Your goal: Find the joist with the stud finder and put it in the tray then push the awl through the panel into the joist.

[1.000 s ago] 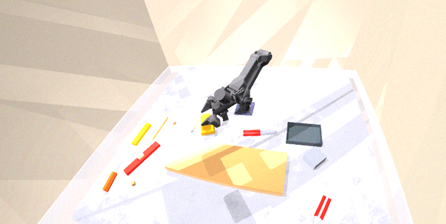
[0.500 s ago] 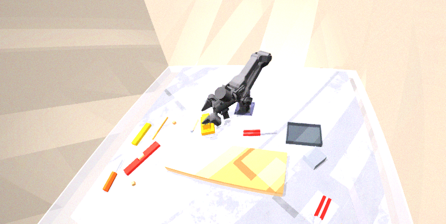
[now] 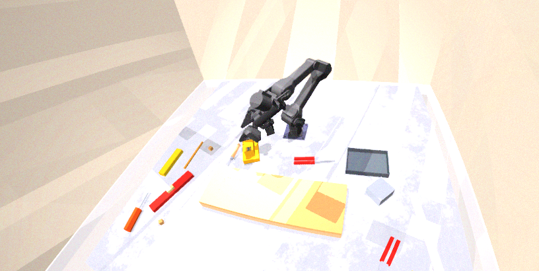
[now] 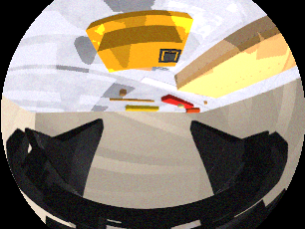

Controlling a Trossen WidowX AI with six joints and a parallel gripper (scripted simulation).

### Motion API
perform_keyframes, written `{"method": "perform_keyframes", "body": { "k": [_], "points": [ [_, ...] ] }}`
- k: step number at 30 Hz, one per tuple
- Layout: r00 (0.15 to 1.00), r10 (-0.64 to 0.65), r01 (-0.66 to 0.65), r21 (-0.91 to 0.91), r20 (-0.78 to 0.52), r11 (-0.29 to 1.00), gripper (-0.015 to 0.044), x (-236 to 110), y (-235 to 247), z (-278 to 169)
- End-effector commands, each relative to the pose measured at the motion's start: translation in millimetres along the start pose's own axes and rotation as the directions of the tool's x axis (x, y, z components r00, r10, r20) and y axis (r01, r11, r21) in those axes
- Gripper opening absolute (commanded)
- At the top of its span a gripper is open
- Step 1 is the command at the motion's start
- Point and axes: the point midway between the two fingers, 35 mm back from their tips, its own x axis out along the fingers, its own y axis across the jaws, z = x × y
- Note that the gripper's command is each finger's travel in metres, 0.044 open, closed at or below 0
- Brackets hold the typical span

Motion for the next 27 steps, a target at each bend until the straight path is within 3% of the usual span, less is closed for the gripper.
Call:
{"method": "perform_keyframes", "body": {
  "k": [1,7,11,15,27],
  "points": [
    [0.981,0.029,-0.068,0.201,0.190,0.977,0.0440,8.2,0.9,5.9],
    [0.838,0.027,-0.378,0.545,0.545,0.749,0.0440,19.3,4.3,20.9],
    [0.684,-0.051,-0.643,0.634,0.728,0.430,0.0440,24.1,5.2,24.8],
    [0.545,-0.169,-0.820,0.564,0.821,0.094,0.0440,28.7,5.3,21.8],
    [0.539,-0.176,-0.827,0.557,0.824,0.077,0.0440,29.2,5.3,21.7]
  ]
}}
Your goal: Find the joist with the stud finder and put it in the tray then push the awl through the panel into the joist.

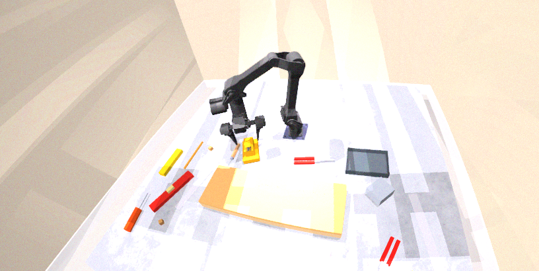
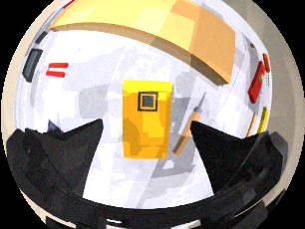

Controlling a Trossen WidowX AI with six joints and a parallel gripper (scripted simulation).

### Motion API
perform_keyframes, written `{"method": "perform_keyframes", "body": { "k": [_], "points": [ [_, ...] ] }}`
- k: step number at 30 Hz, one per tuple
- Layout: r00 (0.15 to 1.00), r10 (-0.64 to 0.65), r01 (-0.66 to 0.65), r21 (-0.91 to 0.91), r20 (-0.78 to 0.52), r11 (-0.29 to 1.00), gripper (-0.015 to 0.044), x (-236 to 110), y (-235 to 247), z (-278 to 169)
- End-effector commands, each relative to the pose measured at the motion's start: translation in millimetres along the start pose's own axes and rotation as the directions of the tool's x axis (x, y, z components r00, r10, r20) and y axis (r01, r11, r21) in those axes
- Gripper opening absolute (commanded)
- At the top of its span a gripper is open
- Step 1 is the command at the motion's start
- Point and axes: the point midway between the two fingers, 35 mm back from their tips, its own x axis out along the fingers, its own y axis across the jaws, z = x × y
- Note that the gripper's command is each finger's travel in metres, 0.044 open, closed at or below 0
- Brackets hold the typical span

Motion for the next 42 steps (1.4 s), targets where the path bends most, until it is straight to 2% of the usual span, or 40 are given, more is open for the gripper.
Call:
{"method": "perform_keyframes", "body": {
  "k": [1,33,36,42],
  "points": [
    [1.000,0.002,-0.002,0.011,0.007,1.000,0.0440,0.2,-0.6,0.5],
    [1.000,0.003,-0.003,0.011,0.007,1.000,0.0440,47.6,0.0,-12.5],
    [1.000,0.003,-0.003,0.011,0.007,1.000,0.0361,47.6,0.0,-12.5],
    [1.000,0.003,-0.003,0.011,0.007,1.000,0.0321,47.6,0.0,-12.5]
  ]
}}
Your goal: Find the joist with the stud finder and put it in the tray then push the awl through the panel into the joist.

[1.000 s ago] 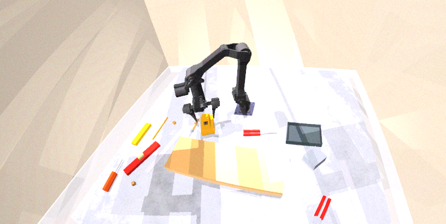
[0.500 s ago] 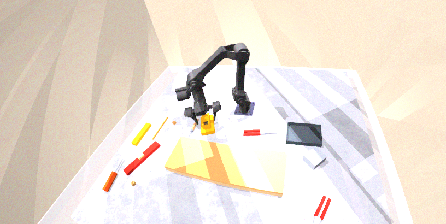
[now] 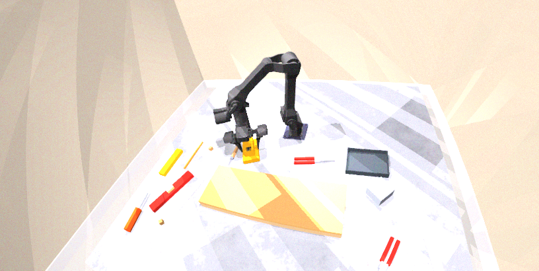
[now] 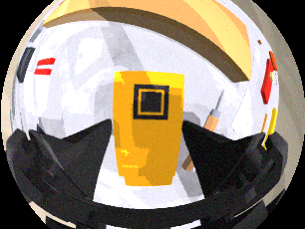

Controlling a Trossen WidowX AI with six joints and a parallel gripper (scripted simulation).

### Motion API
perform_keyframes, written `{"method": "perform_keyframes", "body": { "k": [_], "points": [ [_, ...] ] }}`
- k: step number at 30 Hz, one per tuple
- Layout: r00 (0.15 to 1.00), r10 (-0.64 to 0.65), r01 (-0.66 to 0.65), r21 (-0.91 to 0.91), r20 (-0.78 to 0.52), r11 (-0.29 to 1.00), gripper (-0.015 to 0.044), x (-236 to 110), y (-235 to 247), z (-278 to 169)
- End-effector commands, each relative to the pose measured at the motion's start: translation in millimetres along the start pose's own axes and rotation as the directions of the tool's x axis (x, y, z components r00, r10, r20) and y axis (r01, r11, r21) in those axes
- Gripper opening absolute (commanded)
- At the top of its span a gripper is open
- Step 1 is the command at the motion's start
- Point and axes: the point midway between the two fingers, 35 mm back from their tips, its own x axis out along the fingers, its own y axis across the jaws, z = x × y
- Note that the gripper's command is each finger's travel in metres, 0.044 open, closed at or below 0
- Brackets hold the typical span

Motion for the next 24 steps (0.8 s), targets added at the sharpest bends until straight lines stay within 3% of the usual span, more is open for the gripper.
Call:
{"method": "perform_keyframes", "body": {
  "k": [1,24],
  "points": [
    [1.000,-0.003,0.003,0.002,0.004,1.000,0.0315,0.2,-0.6,0.6],
    [1.000,-0.003,0.003,0.002,0.004,1.000,0.0161,0.2,-0.6,0.6]
  ]
}}
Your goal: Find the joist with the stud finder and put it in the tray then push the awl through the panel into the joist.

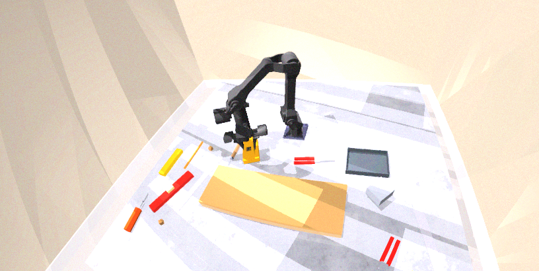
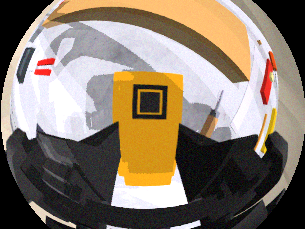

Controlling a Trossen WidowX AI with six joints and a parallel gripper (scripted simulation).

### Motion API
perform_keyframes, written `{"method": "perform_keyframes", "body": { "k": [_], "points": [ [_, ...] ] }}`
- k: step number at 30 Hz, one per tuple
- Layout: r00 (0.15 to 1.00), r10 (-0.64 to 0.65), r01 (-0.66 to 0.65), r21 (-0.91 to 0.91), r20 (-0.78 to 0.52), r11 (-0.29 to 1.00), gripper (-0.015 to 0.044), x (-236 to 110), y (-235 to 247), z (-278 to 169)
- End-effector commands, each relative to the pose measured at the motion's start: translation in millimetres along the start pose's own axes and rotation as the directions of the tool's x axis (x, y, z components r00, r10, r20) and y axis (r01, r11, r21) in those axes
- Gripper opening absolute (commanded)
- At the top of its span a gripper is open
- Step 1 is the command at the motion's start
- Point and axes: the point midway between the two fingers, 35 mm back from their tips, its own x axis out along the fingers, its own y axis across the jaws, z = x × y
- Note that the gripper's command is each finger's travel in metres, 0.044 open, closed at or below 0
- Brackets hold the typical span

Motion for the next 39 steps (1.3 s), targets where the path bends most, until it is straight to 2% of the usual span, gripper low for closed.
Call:
{"method": "perform_keyframes", "body": {
  "k": [1,6,7,23,29,39],
  "points": [
    [1.000,-0.001,0.001,0.002,0.004,1.000,0.0135,-0.7,-0.4,0.8],
    [1.000,-0.001,0.001,0.002,0.003,1.000,0.0004,-14.8,-3.2,4.8],
    [1.000,-0.001,0.001,0.002,0.003,1.000,0.0000,-19.4,-3.9,6.1],
    [1.000,-0.001,0.001,0.002,0.003,1.000,0.0000,-95.2,-1.1,27.3],
    [1.000,-0.003,0.003,0.013,0.000,1.000,0.0000,-98.8,-4.6,31.2],
    [0.999,-0.031,0.033,0.117,-0.021,0.993,0.0000,-98.9,-43.3,65.1]
  ]
}}
